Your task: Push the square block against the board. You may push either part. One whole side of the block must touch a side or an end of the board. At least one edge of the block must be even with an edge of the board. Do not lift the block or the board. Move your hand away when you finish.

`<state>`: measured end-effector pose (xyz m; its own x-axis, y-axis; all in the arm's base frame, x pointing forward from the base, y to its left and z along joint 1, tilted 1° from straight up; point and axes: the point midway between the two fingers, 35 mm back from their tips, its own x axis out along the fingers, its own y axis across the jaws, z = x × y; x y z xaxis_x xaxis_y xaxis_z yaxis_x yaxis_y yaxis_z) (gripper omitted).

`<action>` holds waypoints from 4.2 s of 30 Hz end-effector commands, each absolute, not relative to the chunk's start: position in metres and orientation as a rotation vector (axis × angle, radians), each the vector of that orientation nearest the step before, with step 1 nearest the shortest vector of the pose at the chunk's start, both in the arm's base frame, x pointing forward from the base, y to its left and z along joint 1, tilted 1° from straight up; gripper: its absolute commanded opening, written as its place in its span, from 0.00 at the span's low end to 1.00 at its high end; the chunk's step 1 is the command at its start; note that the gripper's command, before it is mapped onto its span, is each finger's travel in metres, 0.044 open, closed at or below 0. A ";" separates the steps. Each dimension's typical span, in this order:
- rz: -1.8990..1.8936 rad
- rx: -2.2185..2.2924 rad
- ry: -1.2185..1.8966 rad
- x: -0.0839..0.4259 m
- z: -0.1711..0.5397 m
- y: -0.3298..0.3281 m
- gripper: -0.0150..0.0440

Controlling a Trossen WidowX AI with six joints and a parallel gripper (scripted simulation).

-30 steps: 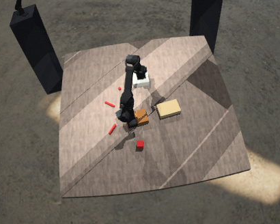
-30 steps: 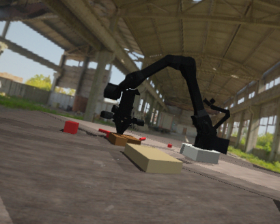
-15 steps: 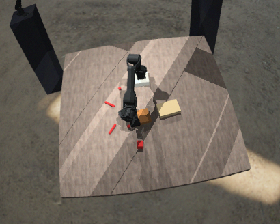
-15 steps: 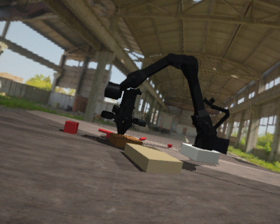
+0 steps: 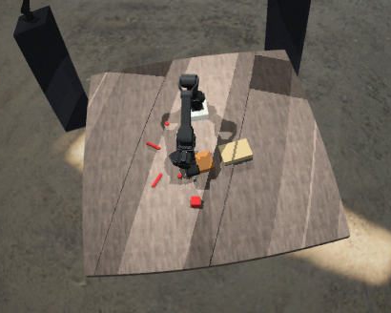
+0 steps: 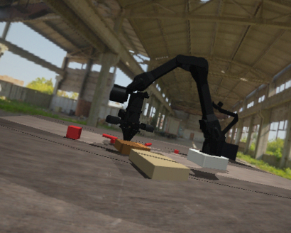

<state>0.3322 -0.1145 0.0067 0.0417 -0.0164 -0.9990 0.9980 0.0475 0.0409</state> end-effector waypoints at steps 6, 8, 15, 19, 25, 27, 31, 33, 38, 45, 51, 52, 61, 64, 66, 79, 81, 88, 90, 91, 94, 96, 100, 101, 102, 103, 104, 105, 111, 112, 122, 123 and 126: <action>-1.150 1.185 1.200 0.330 0.005 -0.100 0.25; -1.150 1.186 1.200 0.330 0.005 -0.098 0.25; -1.150 1.186 1.200 0.328 0.004 -0.089 0.25; -1.149 1.186 1.201 0.327 0.004 -0.084 0.25; -1.149 1.187 1.201 0.326 0.004 -0.076 0.25; -1.149 1.187 1.201 0.326 0.004 -0.075 0.25; -1.149 1.187 1.201 0.326 0.004 -0.079 0.25; -1.149 1.186 1.201 0.327 0.004 -0.082 0.25; -1.150 1.186 1.200 0.328 0.004 -0.090 0.25; -1.150 1.185 1.200 0.329 0.004 -0.102 0.25; -1.150 1.185 1.199 0.330 0.005 -0.112 0.25; -1.150 1.185 1.199 0.330 0.005 -0.113 0.25; -1.157 1.183 1.194 0.330 0.008 -0.122 0.25; -1.152 1.184 1.197 0.329 0.047 -0.122 0.25; -1.151 1.184 1.198 0.328 0.060 -0.122 0.25; -1.151 1.188 1.198 0.330 0.031 -0.094 0.25; -1.153 1.190 1.198 0.330 0.007 -0.094 0.25; -1.153 1.190 1.198 0.331 0.004 -0.092 0.25; -1.153 1.190 1.198 0.331 0.004 -0.090 0.25; -1.153 1.190 1.198 0.331 0.004 -0.088 0.25; -1.153 1.191 1.198 0.331 0.004 -0.085 0.25; -1.153 1.191 1.198 0.331 0.004 -0.082 0.25; -1.153 1.191 1.198 0.331 0.004 -0.077 0.25; -1.153 1.191 1.198 0.331 0.004 -0.076 0.25; -1.153 1.191 1.199 0.331 0.004 -0.075 0.25; -1.153 1.191 1.199 0.331 0.004 -0.073 0.25; -1.153 1.191 1.199 0.331 0.004 -0.072 0.25; -1.153 1.191 1.199 0.331 0.004 -0.071 0.25; -1.152 1.192 1.199 0.331 0.004 -0.063 0.25; -1.152 1.192 1.199 0.331 0.004 -0.062 0.25; -1.152 1.192 1.199 0.332 0.004 -0.065 0.25; -1.152 1.192 1.199 0.332 0.004 -0.067 0.25; -1.153 1.191 1.199 0.333 0.004 -0.072 0.25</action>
